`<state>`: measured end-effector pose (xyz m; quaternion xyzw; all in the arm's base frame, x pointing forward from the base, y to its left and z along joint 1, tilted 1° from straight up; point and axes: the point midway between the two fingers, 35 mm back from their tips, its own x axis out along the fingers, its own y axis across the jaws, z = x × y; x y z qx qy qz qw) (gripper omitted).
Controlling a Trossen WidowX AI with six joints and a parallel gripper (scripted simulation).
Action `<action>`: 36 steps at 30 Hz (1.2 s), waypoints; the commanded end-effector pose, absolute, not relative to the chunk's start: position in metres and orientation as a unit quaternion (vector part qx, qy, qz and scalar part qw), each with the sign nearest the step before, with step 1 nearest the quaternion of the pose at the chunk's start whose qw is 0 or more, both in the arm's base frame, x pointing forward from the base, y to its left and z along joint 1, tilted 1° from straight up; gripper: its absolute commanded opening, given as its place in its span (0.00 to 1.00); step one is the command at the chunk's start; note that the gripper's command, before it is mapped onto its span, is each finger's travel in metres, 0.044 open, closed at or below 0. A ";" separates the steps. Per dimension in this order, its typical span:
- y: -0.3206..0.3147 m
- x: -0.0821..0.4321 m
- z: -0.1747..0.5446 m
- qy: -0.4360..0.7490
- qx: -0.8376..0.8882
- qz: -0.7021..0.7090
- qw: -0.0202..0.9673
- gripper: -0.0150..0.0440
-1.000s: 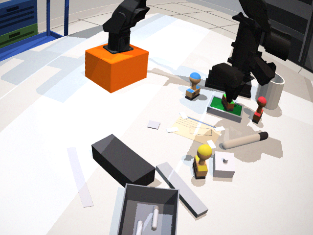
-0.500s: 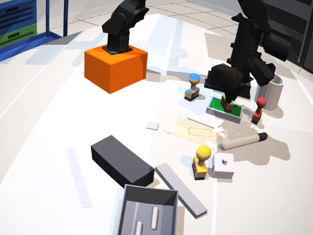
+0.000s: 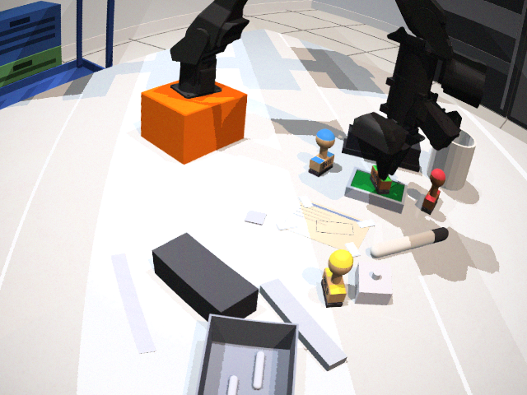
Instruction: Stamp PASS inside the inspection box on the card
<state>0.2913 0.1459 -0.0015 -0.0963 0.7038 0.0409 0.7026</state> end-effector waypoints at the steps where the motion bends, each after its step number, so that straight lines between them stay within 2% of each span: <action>1: 0.146 0.292 -0.004 0.703 -0.098 0.039 0.703 0.25; 36: 0.146 0.292 -0.001 0.703 -0.098 0.039 0.703 0.25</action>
